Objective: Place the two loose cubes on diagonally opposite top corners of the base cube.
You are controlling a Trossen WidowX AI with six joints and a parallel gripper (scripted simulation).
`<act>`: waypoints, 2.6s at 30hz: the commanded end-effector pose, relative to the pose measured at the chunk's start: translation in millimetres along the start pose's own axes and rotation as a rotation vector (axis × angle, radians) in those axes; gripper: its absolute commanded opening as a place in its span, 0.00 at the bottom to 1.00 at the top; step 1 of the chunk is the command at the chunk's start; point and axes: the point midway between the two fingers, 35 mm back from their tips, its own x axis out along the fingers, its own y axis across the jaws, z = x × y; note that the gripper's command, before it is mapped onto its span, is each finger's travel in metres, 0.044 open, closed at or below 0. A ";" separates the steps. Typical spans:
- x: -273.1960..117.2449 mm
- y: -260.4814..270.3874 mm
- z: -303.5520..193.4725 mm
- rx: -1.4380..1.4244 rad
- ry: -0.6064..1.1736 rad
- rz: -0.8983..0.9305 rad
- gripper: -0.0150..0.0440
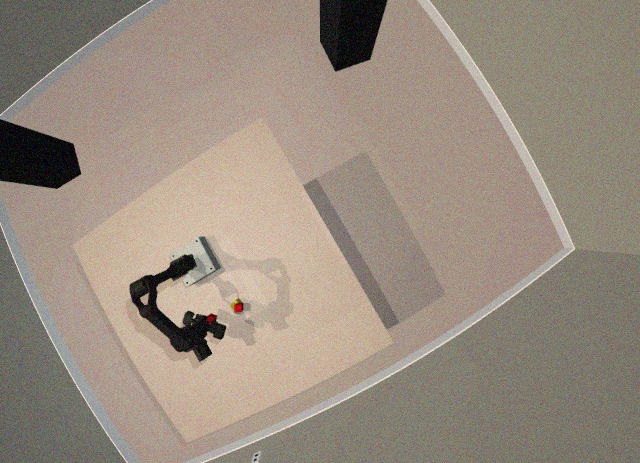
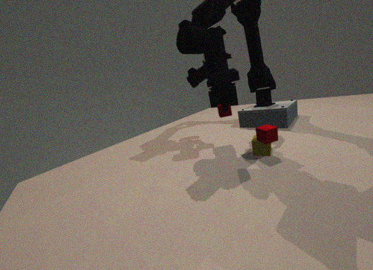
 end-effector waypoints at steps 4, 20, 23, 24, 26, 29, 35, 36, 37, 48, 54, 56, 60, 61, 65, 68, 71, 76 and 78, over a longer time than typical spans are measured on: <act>-9.6 -1.0 0.0 0.006 -0.007 -0.002 0.43; -7.9 16.7 -17.1 -0.540 -0.006 -0.002 0.43; -7.4 20.4 -21.1 -0.662 -0.006 -0.001 0.43; -7.3 21.6 -22.4 -0.703 -0.005 -0.001 0.43; -7.0 24.1 -25.2 -0.784 -0.005 -0.001 0.43; -6.6 27.7 -29.3 -0.905 -0.005 -0.001 0.43; -5.7 34.6 -37.9 -1.149 -0.005 -0.001 0.43; -5.5 35.8 -39.3 -1.189 -0.004 -0.001 0.43; -5.4 36.9 -40.8 -1.230 -0.004 -0.001 0.43; -3.7 48.6 -57.4 -1.676 -0.004 0.000 0.43; -3.1 53.1 -64.4 -1.857 -0.004 0.001 0.43; -3.1 53.1 -64.4 -1.857 -0.004 0.001 0.43; 1.4 52.9 -64.2 -1.859 -0.004 0.001 0.43; 4.6 52.7 -64.1 -1.860 -0.004 0.001 0.43; 17.1 51.7 -63.9 -1.866 -0.004 0.001 0.43; 25.7 50.6 -63.9 -1.869 -0.003 0.001 0.43; 27.6 50.4 -63.9 -1.870 -0.003 0.001 0.43; 27.6 50.4 -63.9 -1.870 -0.003 0.001 0.43; 27.6 50.4 -63.9 -1.870 -0.003 0.001 0.43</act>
